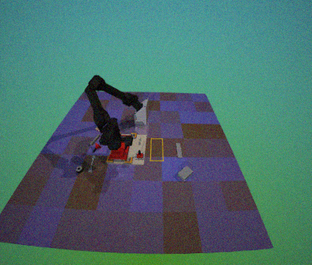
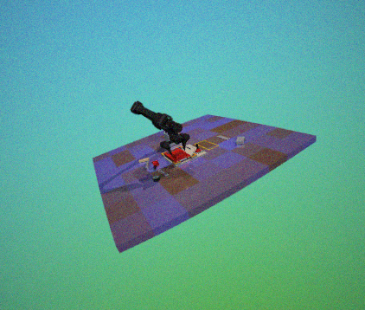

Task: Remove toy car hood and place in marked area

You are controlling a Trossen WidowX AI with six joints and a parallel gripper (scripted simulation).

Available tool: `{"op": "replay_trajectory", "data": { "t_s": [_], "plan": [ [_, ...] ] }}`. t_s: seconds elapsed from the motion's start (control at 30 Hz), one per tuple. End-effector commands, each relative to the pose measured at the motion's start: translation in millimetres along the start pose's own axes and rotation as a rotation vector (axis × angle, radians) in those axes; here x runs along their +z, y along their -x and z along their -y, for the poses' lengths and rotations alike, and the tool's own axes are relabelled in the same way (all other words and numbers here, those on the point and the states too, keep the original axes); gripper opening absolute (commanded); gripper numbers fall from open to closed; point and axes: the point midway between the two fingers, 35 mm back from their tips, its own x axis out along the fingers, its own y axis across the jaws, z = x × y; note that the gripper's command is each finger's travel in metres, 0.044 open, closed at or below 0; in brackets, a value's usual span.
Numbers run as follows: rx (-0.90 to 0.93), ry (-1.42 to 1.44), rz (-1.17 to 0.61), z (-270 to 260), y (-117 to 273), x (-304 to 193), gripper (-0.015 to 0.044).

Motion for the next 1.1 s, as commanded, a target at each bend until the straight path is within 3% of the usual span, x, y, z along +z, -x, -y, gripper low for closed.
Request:
{"op": "replay_trajectory", "data": {
  "t_s": [0.0,0.57,0.67,1.0,1.07],
  "plan": [
    [-0.003,0.004,-0.001,0.5,-2.4,-0.4,0.0440],
    [-0.004,0.004,-0.001,0.6,-10.7,-0.6,0.0440],
    [-0.001,0.000,0.000,0.1,-8.8,-0.1,0.0361],
    [-0.001,0.000,0.000,0.1,-8.8,-0.1,0.0295],
    [-0.001,0.000,0.000,0.1,-8.5,-0.1,0.0242]
  ]
}}
